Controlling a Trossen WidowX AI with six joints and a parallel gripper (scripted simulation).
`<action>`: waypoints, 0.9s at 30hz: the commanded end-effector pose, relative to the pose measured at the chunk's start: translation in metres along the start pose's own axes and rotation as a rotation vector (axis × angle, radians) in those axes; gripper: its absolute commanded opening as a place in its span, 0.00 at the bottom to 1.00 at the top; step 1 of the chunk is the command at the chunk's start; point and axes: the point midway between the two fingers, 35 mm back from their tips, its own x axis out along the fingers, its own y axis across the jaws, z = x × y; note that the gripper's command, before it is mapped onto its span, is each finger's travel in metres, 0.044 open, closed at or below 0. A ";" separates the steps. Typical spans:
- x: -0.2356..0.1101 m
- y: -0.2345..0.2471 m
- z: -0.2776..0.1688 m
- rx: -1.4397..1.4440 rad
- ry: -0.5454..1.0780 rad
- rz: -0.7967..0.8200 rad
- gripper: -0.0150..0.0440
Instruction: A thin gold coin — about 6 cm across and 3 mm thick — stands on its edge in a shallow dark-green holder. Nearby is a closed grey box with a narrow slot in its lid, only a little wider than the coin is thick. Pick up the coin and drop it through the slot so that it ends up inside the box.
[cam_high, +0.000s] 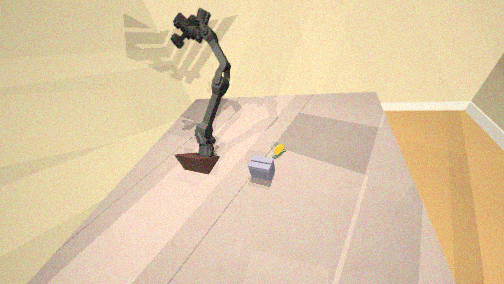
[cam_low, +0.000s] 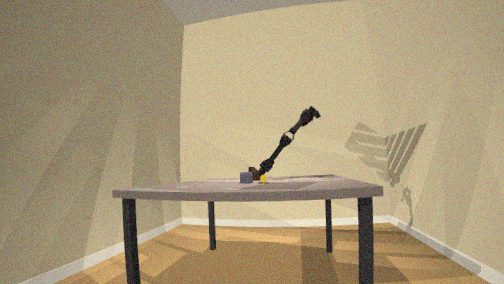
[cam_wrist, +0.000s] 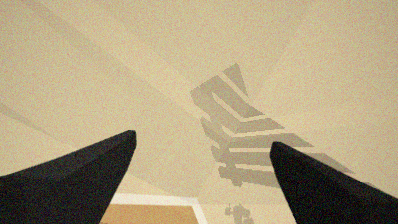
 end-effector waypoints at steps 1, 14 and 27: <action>0.000 0.000 -0.001 0.000 0.004 0.001 0.89; 0.021 0.011 -0.143 -0.086 0.459 0.043 0.53; -0.057 -0.009 -0.323 -0.017 0.989 0.043 0.53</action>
